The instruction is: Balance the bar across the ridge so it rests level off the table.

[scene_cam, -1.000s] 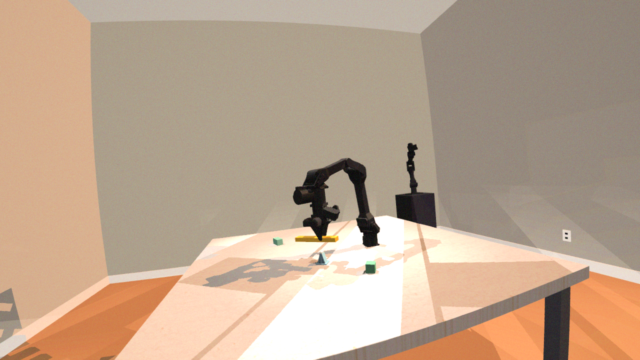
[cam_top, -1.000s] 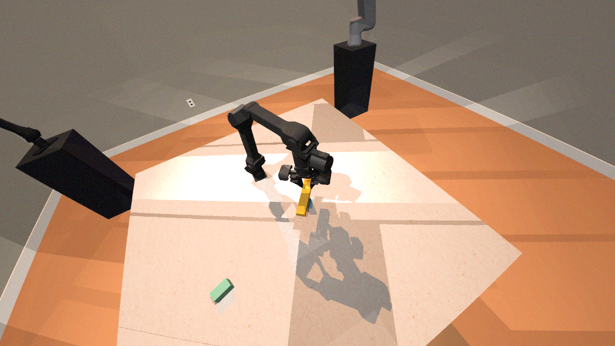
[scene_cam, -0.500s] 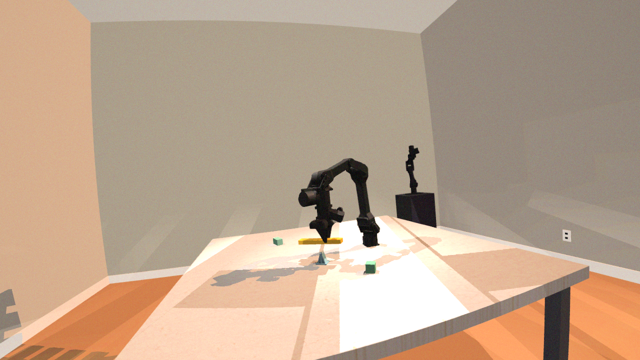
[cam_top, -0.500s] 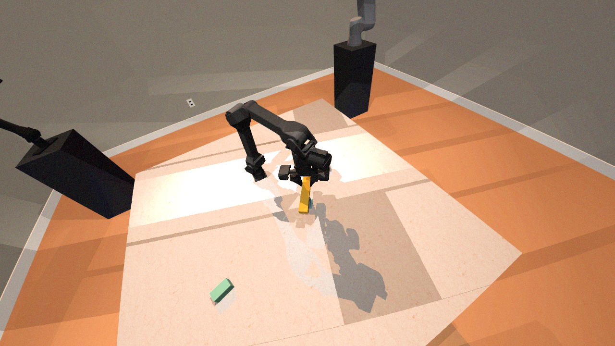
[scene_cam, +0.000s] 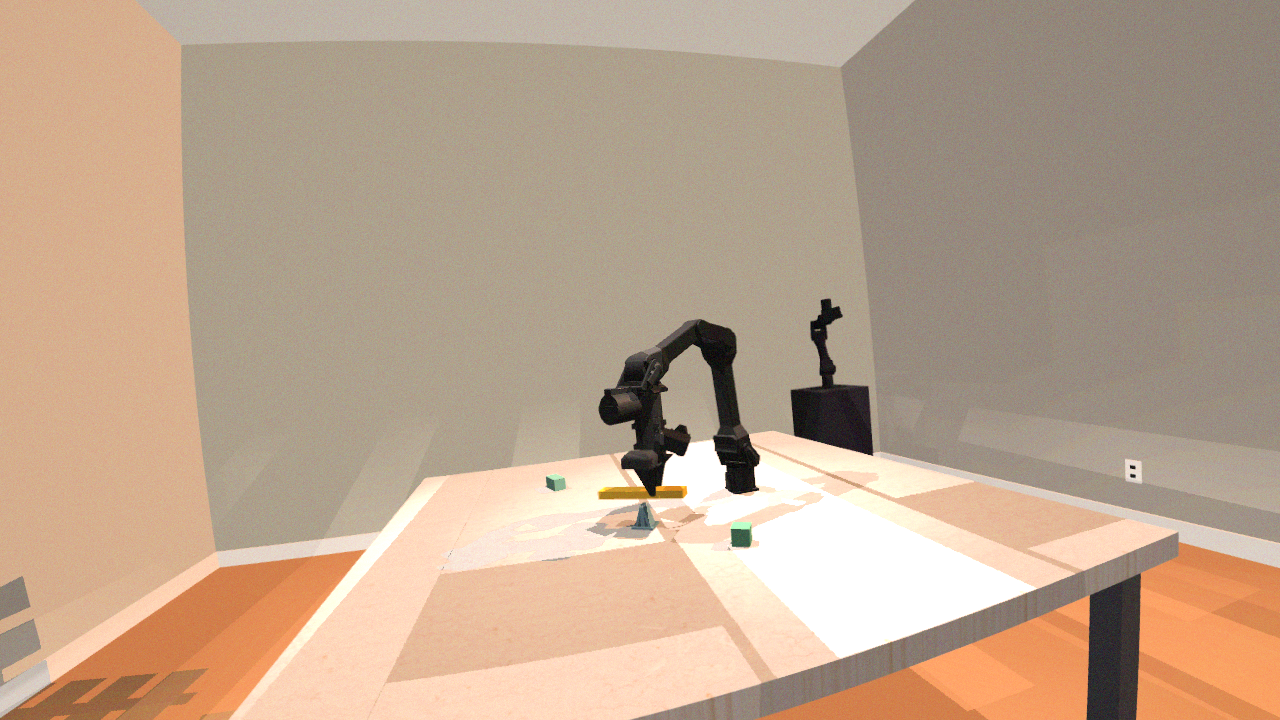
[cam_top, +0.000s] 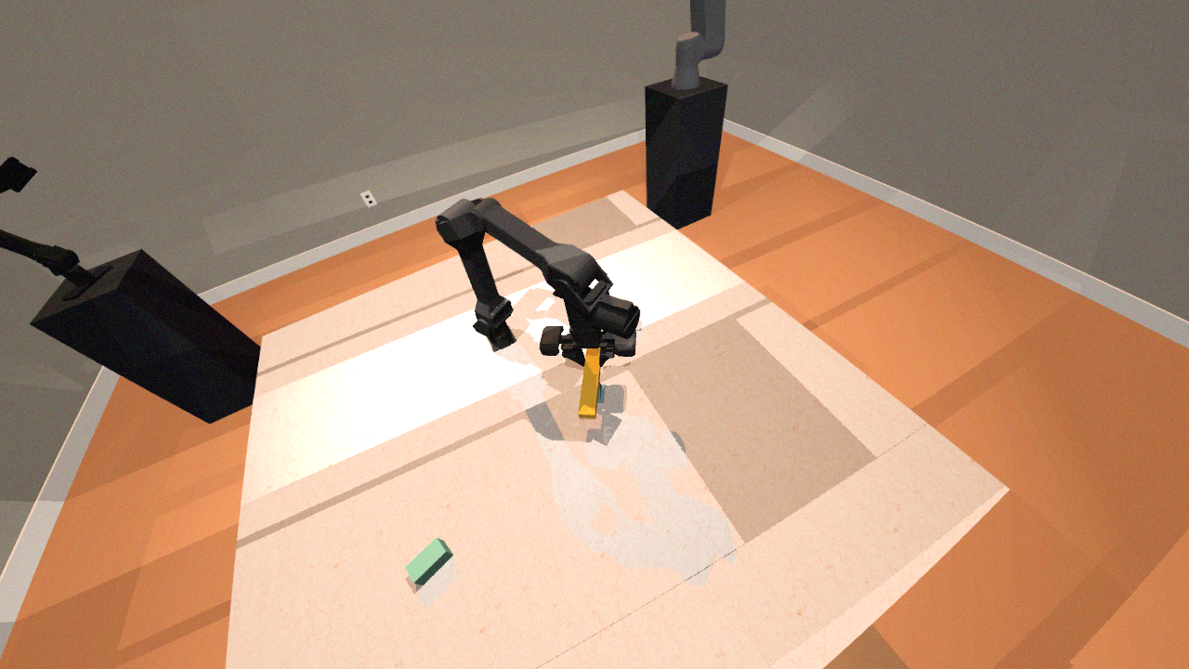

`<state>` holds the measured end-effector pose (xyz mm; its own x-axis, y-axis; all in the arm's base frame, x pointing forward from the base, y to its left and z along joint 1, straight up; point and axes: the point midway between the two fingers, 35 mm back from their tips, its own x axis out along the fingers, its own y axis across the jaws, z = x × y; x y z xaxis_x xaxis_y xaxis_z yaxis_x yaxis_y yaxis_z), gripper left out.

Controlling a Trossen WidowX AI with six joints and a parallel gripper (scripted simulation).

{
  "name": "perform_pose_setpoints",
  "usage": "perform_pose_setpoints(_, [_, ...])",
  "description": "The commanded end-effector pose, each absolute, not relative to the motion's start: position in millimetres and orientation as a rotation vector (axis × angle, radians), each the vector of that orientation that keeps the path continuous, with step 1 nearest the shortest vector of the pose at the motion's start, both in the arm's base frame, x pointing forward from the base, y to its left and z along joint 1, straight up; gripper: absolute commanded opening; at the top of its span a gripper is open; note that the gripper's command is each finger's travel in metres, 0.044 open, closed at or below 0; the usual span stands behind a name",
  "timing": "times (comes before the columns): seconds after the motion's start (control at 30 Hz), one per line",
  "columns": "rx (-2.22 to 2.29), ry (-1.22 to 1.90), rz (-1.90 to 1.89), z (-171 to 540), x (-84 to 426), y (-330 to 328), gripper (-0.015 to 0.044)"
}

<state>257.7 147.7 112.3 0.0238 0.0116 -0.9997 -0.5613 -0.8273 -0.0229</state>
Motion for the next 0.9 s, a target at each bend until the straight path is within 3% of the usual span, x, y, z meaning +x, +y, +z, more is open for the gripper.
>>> perform_pose_setpoints(0.0, [-1.899,0.548,1.858,107.5,257.7,147.7,0.0])
perform_pose_setpoints(0.87, [-1.899,0.547,1.859,103.0,257.4,147.1,0.0])
